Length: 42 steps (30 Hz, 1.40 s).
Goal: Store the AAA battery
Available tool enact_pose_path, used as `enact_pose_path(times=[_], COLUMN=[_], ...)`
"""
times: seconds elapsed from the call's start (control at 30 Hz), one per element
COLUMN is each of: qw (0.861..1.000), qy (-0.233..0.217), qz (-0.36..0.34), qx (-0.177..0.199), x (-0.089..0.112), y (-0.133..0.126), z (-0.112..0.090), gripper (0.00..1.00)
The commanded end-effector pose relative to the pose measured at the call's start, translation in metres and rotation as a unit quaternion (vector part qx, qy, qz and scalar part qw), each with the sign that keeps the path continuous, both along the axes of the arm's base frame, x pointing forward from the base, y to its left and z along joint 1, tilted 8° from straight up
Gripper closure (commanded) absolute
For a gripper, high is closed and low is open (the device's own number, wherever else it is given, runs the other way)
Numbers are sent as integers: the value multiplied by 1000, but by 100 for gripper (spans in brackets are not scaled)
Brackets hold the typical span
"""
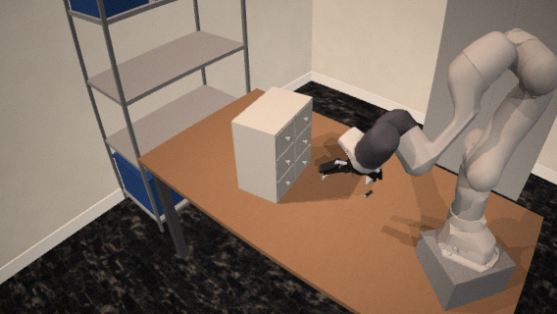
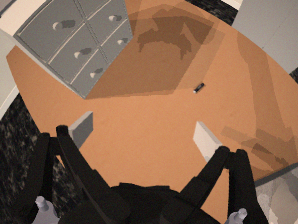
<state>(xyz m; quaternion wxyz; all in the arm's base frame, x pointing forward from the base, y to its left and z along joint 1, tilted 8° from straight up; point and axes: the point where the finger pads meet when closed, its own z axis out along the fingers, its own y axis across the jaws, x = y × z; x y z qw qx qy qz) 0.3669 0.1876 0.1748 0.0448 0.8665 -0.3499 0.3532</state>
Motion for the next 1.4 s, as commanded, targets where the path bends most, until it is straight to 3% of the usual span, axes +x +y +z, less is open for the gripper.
enact_pose_path(times=[0.0, 0.57, 0.67, 0.7, 0.77, 0.9, 0.93, 1.03, 1.1, 1.13, 1.27, 1.3, 1.37], qw=[1000, 1000, 996, 987, 977, 943, 934, 905, 905, 879, 836, 820, 793], qy=[0, 0, -11, -18, -23, -37, -39, -46, -46, -49, -58, -57, -61], qz=[0, -2, -81, -143, -189, -297, -316, -379, -379, -423, -490, -510, -544], qx=[0, 1, 41, 71, 96, 147, 161, 188, 188, 213, 239, 255, 269], x=[0, 0, 15, 24, 46, 46, 55, 55, 55, 63, 63, 68, 68], y=[0, 0, -14, -26, -59, -59, -79, -79, -79, -100, -100, -119, -119], z=[0, 0, 15, 26, 54, 54, 71, 71, 71, 88, 88, 106, 106], gripper=[0, 0, 0, 0, 0, 0, 0, 0, 0, 0, 0, 0, 0])
